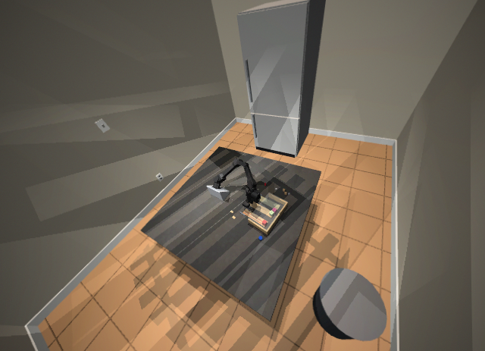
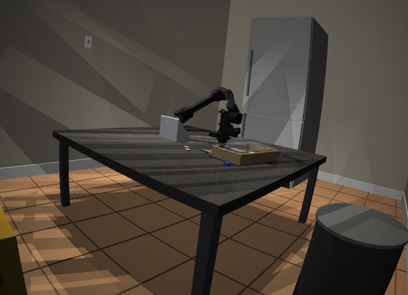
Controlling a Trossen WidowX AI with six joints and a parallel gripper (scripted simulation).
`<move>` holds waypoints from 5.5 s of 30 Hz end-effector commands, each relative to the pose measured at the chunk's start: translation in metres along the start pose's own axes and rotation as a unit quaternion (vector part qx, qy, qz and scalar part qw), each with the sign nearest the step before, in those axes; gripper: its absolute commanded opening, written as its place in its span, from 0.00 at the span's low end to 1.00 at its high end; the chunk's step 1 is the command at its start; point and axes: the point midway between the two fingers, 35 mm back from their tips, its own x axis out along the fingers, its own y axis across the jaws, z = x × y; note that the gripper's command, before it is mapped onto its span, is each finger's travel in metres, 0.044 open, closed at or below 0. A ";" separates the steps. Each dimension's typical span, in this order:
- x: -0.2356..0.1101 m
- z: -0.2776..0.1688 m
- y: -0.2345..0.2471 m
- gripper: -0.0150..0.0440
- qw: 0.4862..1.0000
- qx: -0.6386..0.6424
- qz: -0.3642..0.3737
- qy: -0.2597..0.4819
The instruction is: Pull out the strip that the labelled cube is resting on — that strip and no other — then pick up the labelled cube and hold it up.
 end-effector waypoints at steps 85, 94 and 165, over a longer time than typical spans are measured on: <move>0.004 -0.137 0.003 0.25 1.000 0.007 0.002 0.009; 0.004 -0.151 0.004 0.25 1.000 0.007 0.002 0.009; -0.041 -0.135 0.005 0.65 0.993 0.117 0.000 0.009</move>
